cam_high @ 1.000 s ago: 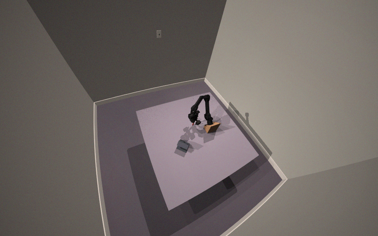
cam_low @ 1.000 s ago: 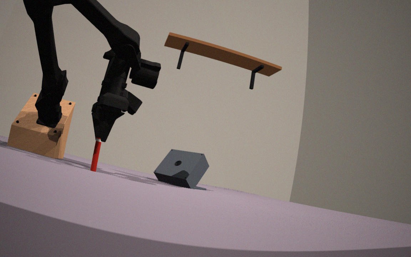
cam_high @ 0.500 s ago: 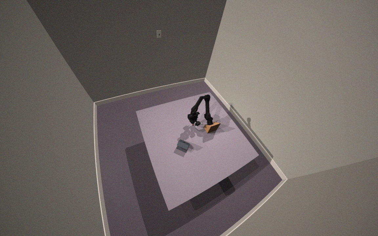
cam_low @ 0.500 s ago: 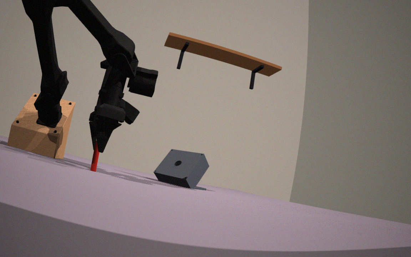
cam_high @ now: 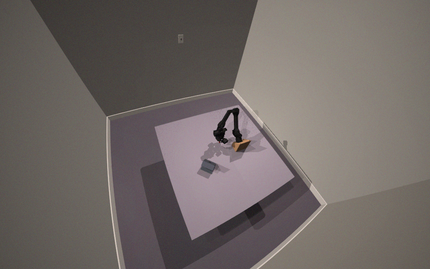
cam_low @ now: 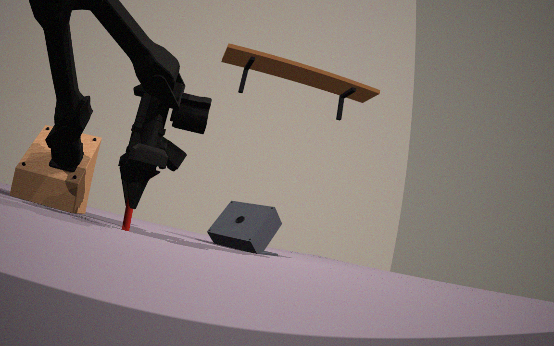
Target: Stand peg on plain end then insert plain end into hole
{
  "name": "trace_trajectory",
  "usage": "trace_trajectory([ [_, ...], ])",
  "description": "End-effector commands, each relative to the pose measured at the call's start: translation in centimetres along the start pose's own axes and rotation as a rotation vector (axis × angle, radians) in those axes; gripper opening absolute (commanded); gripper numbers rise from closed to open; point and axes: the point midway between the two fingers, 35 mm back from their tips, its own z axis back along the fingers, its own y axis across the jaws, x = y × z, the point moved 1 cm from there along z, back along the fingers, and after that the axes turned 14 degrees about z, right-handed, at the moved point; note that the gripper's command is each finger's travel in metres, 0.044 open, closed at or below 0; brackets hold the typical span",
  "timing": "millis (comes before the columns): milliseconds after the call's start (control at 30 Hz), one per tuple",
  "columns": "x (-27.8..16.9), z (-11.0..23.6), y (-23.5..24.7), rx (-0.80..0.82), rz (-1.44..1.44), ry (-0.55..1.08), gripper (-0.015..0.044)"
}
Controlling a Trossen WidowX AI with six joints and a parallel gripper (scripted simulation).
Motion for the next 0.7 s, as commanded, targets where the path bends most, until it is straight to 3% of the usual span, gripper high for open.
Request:
trace_trajectory([
  [0,0.0,0.0,0.0,0.001,-0.003,0.000,0.0151],
  [167,0.0,0.0,0.0,0.001,-0.003,0.000,0.0020],
  [667,0.3,1.6,0.1,0.008,-0.002,-0.005,0.0000],
])
